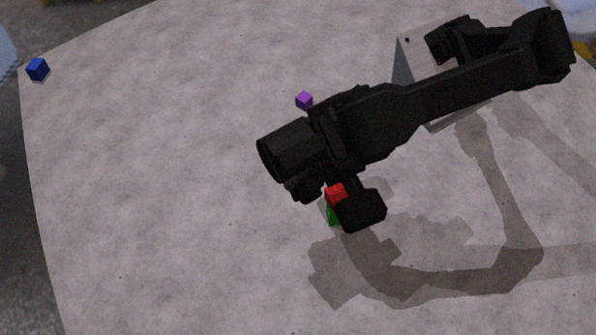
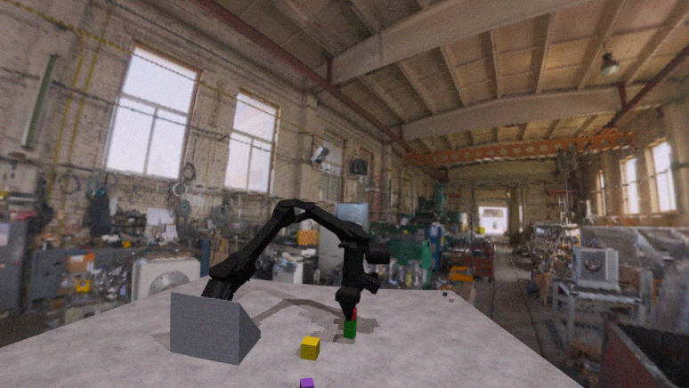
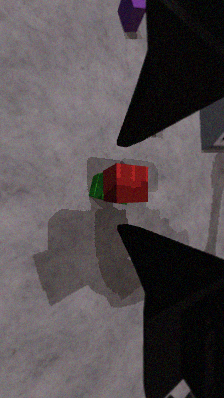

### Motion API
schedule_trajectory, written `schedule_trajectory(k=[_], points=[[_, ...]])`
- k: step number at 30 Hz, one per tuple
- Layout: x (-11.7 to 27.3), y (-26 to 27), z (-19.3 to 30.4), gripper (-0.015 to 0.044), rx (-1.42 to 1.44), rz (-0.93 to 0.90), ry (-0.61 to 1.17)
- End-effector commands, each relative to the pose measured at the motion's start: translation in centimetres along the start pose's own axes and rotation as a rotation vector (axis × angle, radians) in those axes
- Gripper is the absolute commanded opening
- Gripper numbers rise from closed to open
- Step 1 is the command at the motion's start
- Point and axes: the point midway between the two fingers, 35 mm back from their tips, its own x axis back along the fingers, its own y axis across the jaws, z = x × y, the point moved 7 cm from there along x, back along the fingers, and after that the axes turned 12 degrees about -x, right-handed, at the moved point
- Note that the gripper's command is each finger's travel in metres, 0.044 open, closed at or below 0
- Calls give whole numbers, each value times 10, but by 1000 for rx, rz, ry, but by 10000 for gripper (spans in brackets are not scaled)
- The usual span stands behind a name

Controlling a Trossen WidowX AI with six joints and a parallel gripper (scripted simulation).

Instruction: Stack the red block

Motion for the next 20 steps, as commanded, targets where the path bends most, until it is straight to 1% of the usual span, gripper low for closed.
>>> schedule_trajectory(k=[1, 20], points=[[0, 0, 0, 440, 0, 1, 0], [0, 0, 0, 440, 0, 1, 0]])
